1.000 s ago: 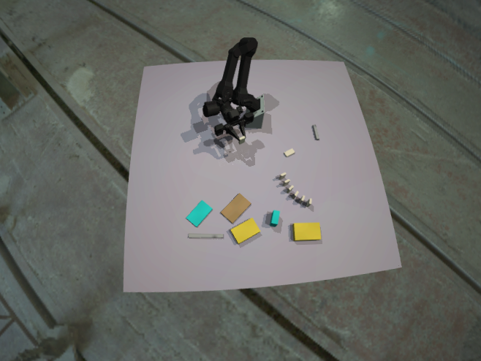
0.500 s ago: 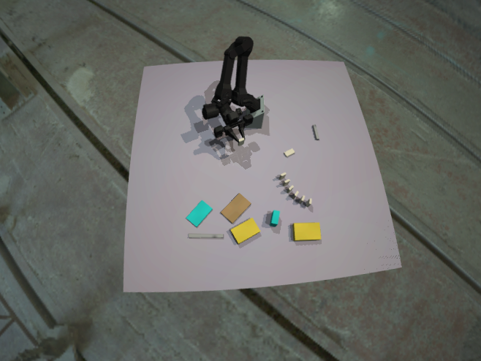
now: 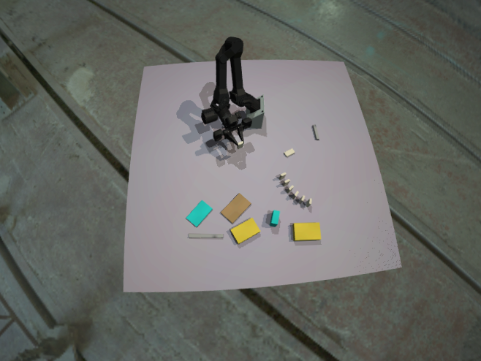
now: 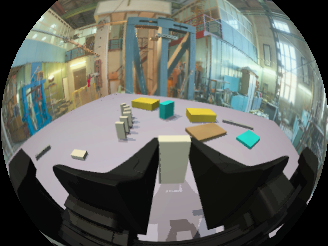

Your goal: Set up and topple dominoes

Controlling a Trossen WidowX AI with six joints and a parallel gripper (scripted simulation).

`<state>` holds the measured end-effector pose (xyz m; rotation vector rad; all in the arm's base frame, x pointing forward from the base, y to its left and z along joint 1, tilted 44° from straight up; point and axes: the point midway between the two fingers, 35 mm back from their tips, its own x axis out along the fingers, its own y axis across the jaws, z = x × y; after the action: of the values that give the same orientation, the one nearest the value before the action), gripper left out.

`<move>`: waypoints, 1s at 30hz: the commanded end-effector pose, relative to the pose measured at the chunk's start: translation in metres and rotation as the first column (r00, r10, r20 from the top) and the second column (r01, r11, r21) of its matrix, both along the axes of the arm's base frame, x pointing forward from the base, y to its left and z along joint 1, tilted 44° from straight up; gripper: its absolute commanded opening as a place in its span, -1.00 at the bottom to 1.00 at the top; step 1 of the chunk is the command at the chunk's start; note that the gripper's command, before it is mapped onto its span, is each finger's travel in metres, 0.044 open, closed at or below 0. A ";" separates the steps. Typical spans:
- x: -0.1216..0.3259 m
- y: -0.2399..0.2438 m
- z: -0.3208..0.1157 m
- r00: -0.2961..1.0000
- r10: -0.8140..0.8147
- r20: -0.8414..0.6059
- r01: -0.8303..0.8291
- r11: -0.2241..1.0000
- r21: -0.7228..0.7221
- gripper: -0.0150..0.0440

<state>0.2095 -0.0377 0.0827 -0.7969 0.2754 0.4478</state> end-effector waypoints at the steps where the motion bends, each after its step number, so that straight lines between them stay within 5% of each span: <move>1: 0.001 -0.004 -0.003 1.000 0.005 0.000 -0.005 1.000 0.001 -0.13; 30: 0.004 -0.031 -0.037 1.000 0.005 -0.008 -0.005 1.000 0.014 -0.13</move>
<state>0.2134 -0.0671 0.0485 -0.7854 0.2823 0.4554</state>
